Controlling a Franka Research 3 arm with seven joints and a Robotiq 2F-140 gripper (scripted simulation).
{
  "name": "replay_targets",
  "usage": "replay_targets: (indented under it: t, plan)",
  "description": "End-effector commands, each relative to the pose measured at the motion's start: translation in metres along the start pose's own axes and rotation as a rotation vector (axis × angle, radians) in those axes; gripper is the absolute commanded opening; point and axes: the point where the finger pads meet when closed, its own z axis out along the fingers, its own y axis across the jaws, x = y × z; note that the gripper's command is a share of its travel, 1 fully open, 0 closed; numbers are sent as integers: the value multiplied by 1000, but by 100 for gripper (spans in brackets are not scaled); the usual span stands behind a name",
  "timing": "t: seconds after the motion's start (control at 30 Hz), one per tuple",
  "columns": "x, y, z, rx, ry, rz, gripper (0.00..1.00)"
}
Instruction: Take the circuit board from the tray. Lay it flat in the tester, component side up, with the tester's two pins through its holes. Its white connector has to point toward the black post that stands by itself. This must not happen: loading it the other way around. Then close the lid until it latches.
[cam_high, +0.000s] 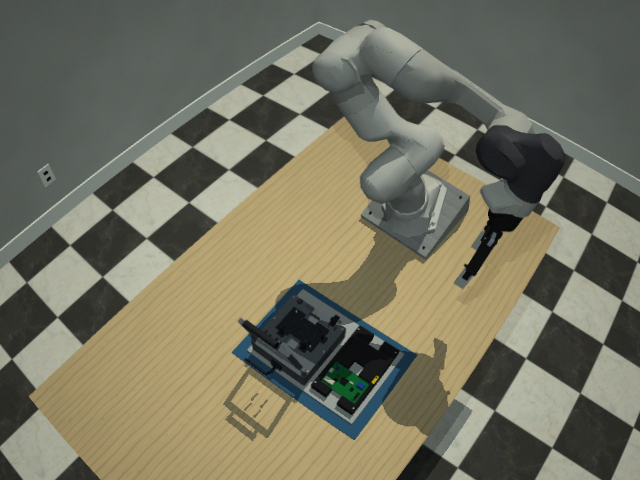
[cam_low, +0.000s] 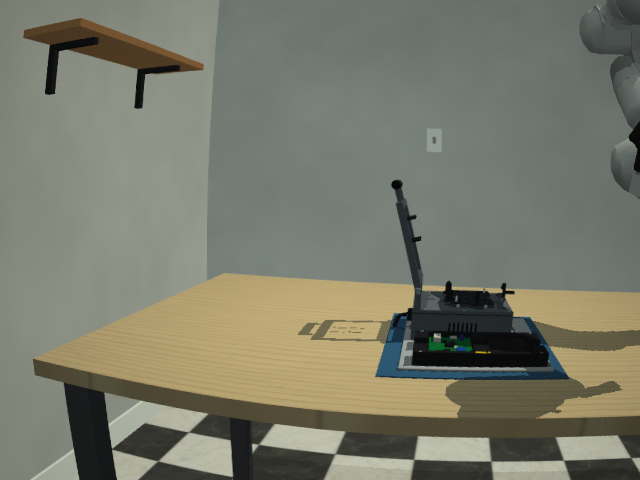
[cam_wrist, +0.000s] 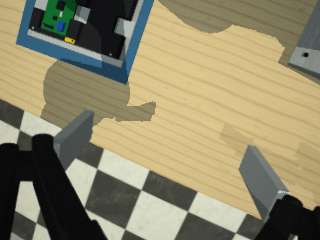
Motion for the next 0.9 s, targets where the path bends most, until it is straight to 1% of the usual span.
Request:
replay_targets:
  t: [0.0,0.53,0.57,0.87]
  plan:
    - [1,-2,0,2,4,-68,100]
    - [1,-2,0,2,4,-68,100]
    - [0,-7,-1,-8,0,-130,100]
    - [0,-7,-1,-8,0,-130,100]
